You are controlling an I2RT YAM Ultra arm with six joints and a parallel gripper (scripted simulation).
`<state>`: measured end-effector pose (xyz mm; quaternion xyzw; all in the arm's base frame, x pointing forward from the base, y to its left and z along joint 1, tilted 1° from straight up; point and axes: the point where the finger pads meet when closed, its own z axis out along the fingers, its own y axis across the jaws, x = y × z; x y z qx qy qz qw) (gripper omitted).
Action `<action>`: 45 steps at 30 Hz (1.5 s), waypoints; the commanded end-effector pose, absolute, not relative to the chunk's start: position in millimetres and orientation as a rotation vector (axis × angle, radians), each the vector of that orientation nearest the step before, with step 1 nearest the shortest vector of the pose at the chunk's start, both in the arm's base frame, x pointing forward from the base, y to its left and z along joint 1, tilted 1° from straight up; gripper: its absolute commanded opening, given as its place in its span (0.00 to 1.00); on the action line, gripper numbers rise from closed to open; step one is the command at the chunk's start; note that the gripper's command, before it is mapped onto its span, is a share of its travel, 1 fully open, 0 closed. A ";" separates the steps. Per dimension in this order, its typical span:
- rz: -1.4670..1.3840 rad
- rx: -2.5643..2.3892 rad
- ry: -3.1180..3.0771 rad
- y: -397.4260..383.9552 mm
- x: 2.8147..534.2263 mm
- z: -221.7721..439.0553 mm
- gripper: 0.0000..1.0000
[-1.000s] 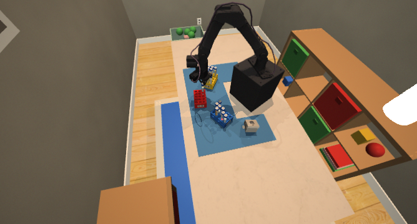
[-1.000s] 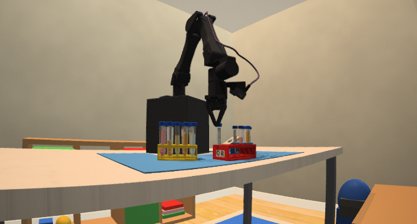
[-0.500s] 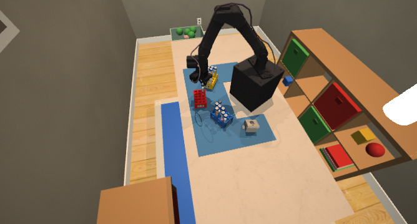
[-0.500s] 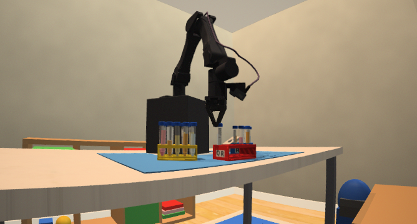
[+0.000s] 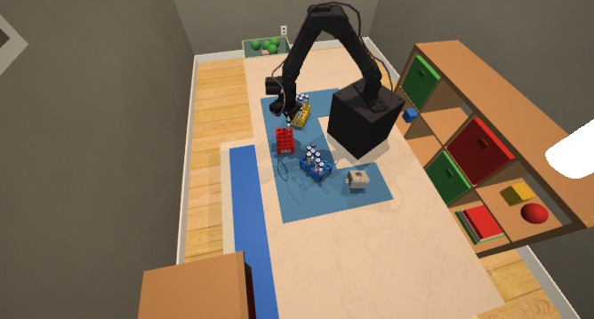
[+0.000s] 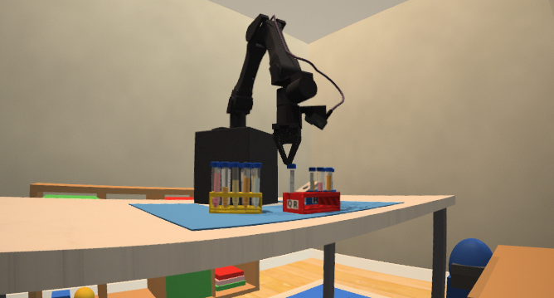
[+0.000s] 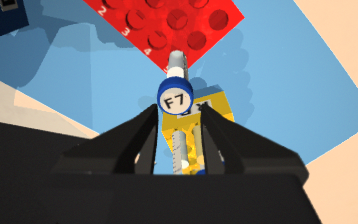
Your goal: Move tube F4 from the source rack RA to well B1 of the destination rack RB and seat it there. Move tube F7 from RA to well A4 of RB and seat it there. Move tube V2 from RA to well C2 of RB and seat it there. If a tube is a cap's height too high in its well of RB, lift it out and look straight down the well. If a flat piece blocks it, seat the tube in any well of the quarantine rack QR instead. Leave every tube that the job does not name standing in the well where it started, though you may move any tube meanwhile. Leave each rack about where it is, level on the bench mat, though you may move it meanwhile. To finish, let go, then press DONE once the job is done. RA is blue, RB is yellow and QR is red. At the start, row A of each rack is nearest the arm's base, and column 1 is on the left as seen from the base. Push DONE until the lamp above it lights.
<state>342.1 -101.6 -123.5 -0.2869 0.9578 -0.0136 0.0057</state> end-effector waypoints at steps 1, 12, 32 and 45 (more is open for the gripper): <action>-0.030 -0.900 3.014 -97.7 333.5 -109.1 0.30; -0.037 -0.904 3.004 -94.2 333.9 -83.8 0.30; -0.045 -0.646 3.052 -80.8 326.8 -61.4 0.00; -0.049 -0.079 3.115 -54.6 306.1 -74.0 0.00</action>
